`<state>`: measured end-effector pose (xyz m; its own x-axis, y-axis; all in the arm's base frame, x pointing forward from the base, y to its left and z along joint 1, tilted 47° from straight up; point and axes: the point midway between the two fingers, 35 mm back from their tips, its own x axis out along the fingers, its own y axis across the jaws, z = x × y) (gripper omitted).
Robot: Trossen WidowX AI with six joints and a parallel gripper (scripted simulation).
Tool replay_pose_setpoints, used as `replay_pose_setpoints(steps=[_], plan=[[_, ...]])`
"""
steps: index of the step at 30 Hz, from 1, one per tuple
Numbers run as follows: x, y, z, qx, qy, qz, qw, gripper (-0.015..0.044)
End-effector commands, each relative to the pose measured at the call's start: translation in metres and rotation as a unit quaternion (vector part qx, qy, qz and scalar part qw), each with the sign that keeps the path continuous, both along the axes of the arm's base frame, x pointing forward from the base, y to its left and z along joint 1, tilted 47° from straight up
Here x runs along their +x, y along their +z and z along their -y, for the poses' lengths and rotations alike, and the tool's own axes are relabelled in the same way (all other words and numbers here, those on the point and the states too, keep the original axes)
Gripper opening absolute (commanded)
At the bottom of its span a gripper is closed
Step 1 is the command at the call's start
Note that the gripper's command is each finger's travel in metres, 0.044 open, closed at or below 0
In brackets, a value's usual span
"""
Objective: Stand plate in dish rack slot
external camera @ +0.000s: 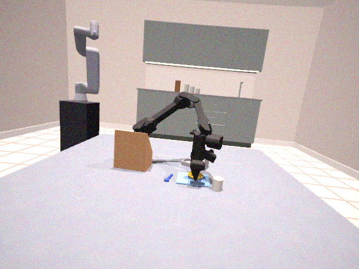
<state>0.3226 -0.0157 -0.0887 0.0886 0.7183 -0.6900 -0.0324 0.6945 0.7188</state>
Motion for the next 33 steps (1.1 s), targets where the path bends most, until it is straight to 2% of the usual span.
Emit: replay_pose_setpoints(steps=[1, 11, 24, 33], plan=[[0.000, -0.001, -0.001, 0.002, -0.002, -0.001, 1.000, 0.0398], [0.000, -0.001, -0.001, 0.002, -0.002, -0.001, 1.000, 0.0332], [0.006, 0.034, 0.047, -0.006, -0.004, -0.001, 1.000, 0.0000], [0.005, 0.065, 0.083, -0.007, -0.004, -0.002, 1.000, 0.0000]])
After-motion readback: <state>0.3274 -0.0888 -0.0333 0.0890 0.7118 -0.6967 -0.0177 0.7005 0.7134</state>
